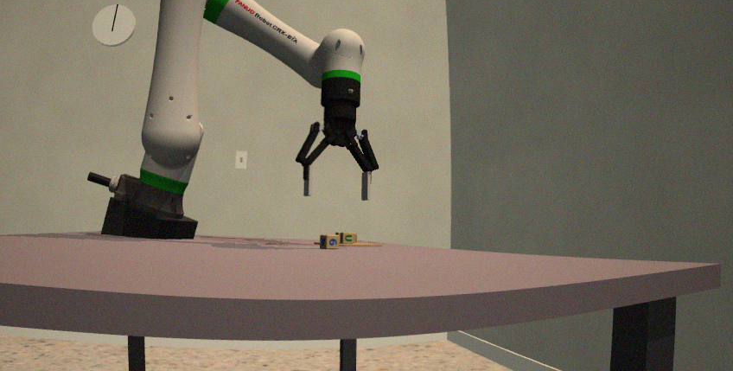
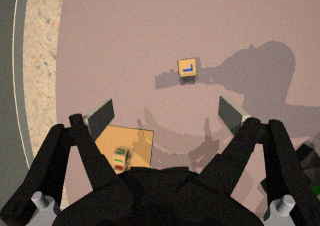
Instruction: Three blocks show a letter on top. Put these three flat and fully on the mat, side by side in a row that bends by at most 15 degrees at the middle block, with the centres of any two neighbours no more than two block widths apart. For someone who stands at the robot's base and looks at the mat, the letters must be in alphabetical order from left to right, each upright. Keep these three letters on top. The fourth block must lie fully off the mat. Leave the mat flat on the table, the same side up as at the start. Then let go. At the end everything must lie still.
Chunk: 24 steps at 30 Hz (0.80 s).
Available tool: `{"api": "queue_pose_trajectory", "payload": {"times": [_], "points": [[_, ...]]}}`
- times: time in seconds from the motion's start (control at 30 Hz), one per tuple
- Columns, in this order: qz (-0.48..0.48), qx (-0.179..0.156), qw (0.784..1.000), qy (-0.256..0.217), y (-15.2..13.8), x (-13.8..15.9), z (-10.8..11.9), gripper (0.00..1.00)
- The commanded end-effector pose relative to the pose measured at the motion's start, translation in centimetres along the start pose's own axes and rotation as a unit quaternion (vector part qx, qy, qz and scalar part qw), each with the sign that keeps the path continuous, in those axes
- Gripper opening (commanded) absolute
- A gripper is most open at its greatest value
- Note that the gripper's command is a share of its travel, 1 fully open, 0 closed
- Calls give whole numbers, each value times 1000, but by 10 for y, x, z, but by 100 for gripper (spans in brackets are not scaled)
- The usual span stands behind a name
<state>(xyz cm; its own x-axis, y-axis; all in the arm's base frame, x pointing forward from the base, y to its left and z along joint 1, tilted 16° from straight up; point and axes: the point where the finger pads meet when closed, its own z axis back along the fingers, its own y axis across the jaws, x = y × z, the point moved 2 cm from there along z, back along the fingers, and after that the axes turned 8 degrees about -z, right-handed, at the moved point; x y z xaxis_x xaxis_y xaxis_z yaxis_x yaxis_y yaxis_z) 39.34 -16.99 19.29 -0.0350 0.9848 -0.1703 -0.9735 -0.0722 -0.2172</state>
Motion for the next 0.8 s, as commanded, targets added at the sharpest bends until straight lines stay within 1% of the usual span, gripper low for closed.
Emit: {"api": "queue_pose_trajectory", "payload": {"times": [0.0,0.07,0.1,0.77], "points": [[39,-4,999,-12,32,-43,0,100],[42,-4,999,-11,35,-45,0,100],[42,-4,999,-11,35,-45,0,40],[42,-4,999,-11,35,-45,0,40]]}}
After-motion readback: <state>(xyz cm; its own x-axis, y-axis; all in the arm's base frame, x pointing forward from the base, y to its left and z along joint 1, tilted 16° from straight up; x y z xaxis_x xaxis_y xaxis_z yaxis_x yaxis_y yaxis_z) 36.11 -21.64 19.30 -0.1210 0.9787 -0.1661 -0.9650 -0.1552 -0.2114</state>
